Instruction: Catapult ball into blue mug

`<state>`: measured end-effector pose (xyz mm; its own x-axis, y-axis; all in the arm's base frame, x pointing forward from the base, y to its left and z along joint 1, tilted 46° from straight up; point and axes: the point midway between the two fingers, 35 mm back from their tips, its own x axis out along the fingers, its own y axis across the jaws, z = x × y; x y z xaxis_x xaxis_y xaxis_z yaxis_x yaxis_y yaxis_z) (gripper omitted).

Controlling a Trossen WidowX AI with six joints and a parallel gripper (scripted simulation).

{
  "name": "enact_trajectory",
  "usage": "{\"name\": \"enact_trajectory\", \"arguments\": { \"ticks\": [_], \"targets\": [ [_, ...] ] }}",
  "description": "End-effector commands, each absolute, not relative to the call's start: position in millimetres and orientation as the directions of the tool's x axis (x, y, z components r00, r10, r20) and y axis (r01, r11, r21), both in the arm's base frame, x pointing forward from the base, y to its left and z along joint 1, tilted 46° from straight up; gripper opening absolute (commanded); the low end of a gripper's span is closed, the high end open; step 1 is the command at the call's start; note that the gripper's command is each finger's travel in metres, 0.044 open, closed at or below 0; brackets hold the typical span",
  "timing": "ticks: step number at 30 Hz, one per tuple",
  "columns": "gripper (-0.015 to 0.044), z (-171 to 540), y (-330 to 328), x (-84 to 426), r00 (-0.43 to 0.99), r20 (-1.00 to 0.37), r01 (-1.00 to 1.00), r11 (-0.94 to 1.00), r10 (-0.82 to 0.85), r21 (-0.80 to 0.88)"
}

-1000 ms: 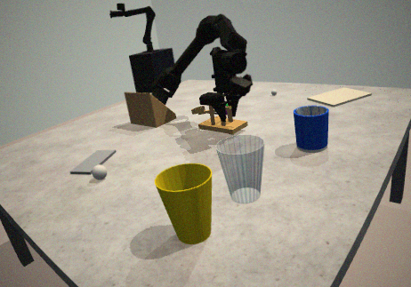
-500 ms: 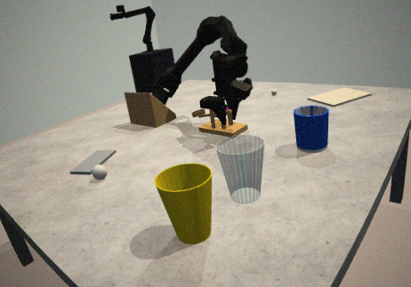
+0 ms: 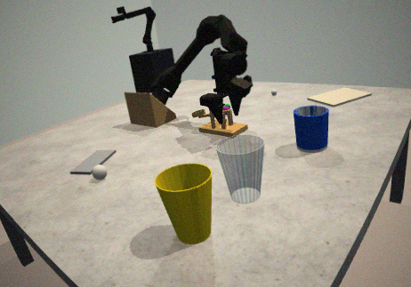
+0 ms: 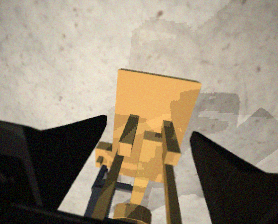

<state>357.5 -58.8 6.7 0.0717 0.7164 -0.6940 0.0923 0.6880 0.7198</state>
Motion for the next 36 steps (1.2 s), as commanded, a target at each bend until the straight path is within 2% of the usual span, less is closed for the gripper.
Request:
{"name": "enact_trajectory", "arguments": {
  "ticks": [1,5,13,20,25,26,36],
  "targets": [
    [0.0440,33,-92,358,0.084,-0.703,0.090,0.697,0.706,0.711],
    [0.0440,67,-125,350,0.083,-0.701,0.092,0.695,0.708,0.713],
    [0.0440,60,-119,354,0.099,-0.701,0.097,0.695,0.706,0.713],
    [0.0440,96,-157,344,0.160,-0.717,0.182,0.693,0.679,0.697],
    [0.0309,101,-102,339,0.129,-0.708,0.142,0.694,0.694,0.706],
    [0.0300,105,-90,335,0.126,-0.708,0.139,0.695,0.695,0.706],
    [0.0300,124,19,264,0.096,-0.698,0.097,0.691,0.710,0.716]
  ]
}}
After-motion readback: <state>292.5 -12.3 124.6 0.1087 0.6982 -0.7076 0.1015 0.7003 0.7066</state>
